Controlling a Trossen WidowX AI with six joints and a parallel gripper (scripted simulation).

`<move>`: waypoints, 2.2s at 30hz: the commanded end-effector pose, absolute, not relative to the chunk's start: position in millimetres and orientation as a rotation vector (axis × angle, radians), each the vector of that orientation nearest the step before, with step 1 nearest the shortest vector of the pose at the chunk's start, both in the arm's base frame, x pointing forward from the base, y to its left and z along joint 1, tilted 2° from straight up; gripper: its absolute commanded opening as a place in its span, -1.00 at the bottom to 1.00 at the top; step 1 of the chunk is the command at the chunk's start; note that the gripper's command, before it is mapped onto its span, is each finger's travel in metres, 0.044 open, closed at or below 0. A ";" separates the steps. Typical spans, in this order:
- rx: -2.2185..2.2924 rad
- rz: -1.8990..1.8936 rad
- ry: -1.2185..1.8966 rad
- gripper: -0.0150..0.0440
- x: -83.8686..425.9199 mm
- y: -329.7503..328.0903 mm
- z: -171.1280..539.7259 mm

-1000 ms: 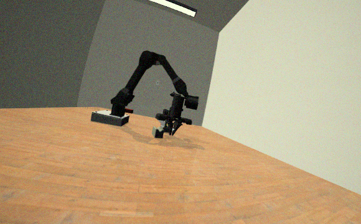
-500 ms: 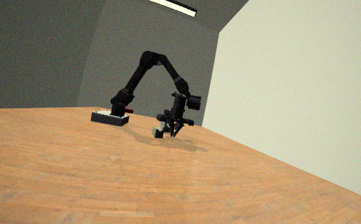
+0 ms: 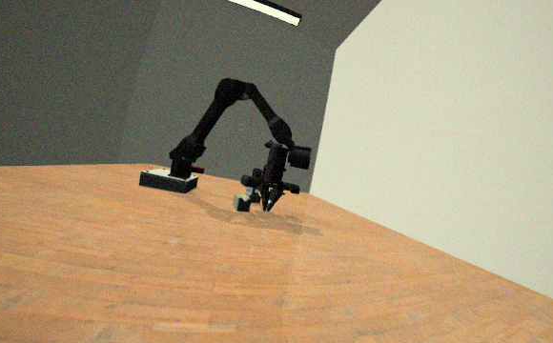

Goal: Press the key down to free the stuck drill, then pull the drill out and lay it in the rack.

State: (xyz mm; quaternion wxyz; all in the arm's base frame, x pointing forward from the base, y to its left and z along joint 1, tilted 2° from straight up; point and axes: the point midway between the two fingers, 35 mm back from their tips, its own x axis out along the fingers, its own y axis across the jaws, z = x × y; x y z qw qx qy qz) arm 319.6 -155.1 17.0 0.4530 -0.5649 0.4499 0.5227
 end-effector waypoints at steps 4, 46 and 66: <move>-1.399 1.290 1.104 -0.49 319.1 -155.1 21.5; -1.399 1.290 1.104 -0.49 314.3 -155.0 38.1; -1.399 1.290 1.104 -0.49 313.1 -154.4 46.0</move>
